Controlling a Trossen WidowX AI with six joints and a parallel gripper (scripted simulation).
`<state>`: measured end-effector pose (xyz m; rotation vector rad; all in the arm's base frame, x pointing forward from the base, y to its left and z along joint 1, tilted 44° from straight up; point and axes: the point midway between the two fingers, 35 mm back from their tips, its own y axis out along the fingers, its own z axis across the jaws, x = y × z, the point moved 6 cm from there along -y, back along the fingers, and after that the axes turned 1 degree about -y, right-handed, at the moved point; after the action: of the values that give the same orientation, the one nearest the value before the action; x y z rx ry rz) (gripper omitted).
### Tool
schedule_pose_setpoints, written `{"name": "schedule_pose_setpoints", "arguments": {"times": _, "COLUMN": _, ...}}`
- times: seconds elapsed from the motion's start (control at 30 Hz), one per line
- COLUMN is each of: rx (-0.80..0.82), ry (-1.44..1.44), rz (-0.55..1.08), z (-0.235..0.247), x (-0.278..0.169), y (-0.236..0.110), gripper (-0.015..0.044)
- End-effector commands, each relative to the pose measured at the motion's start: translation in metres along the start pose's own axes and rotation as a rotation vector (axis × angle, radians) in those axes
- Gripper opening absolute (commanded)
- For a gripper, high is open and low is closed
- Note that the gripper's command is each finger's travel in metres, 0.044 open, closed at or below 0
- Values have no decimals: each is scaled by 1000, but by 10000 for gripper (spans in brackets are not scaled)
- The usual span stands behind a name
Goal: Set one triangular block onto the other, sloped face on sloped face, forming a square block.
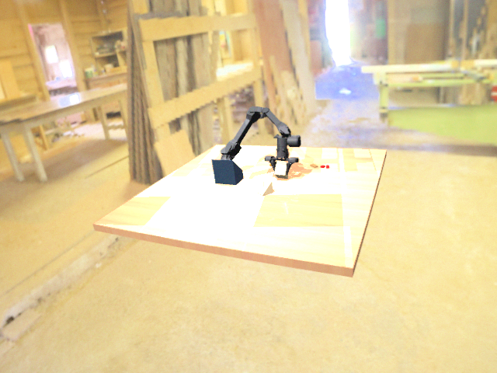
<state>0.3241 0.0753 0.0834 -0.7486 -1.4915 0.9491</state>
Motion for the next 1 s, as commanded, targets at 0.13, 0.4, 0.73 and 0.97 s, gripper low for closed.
{"name": "schedule_pose_setpoints", "arguments": {"times": 0.13, "rx": -2, "ry": 3, "rz": 213, "z": 0, "x": 27, "y": -6, "gripper": 0}}
{"name": "schedule_pose_setpoints", "arguments": {"times": 0.4, "rx": 1, "ry": 4, "rz": 420, "z": -1, "x": 53, "y": -5, "gripper": 0}}
{"name": "schedule_pose_setpoints", "arguments": {"times": 0.73, "rx": 3, "ry": 1, "rz": 516, "z": -1, "x": 67, "y": -3, "gripper": 79}}
{"name": "schedule_pose_setpoints", "arguments": {"times": 0.97, "rx": 3, "ry": 1, "rz": 516, "z": -1, "x": 67, "y": -3, "gripper": 263}}
